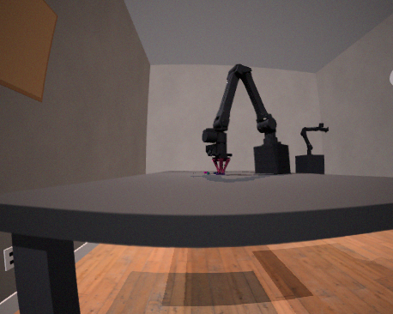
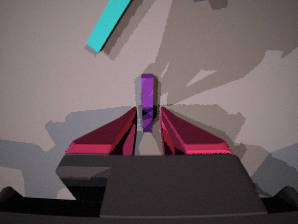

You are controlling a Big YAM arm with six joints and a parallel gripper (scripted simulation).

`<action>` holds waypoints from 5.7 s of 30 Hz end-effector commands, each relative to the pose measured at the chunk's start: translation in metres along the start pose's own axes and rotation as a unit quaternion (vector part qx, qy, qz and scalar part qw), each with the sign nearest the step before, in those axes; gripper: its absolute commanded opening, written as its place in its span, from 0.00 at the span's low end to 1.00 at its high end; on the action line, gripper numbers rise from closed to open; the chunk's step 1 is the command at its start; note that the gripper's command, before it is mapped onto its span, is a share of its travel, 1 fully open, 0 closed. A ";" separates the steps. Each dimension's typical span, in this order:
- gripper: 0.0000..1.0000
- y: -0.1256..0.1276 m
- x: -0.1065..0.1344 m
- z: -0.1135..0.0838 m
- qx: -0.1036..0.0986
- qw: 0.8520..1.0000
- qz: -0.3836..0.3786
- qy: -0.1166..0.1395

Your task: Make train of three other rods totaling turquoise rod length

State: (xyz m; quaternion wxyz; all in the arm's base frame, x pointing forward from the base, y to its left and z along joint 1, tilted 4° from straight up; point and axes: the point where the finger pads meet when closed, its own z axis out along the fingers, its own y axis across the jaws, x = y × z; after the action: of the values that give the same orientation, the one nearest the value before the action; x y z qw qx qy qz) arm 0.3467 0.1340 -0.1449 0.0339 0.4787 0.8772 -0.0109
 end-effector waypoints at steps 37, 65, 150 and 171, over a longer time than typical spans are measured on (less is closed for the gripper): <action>0.24 0.013 -0.005 0.008 -0.009 1.000 0.005 -0.003; 0.05 0.013 -0.005 0.008 -0.009 1.000 0.005 -0.003; 0.05 -0.079 -0.285 -0.098 -0.003 0.995 0.100 -0.007; 0.05 -0.096 -0.282 -0.053 0.002 0.994 0.111 -0.003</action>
State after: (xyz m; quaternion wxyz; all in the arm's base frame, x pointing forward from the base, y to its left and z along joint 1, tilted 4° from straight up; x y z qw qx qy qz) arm 0.4185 -0.1460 -0.0562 0.0407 0.5741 0.8177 -0.0086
